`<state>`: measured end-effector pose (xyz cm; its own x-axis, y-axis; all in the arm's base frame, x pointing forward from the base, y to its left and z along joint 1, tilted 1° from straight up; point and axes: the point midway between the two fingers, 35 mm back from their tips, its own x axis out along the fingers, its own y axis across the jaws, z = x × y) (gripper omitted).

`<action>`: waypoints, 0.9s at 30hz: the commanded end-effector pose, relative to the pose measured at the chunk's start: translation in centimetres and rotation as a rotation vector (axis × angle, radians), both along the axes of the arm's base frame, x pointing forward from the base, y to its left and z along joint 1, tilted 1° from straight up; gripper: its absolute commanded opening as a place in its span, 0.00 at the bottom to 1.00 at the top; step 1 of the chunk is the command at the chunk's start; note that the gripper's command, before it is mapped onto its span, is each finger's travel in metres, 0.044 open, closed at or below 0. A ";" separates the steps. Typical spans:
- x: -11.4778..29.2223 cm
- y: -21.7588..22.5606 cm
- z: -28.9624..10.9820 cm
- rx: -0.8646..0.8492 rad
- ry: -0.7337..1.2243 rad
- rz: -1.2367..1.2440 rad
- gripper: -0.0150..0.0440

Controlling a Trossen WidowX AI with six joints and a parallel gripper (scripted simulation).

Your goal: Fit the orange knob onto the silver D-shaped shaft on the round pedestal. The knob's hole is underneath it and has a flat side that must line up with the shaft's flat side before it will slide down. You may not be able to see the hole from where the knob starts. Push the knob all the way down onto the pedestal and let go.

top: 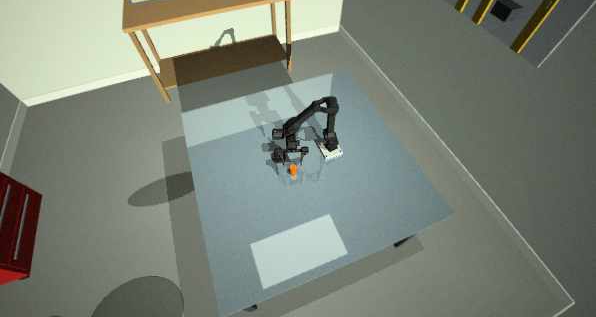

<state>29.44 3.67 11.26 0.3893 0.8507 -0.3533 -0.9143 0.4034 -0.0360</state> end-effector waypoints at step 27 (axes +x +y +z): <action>-0.1 0.7 3.1 -1.114 0.503 -0.037 1.00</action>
<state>29.38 4.73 14.02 0.0249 0.0393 -0.9989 -0.9168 0.3993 -0.0071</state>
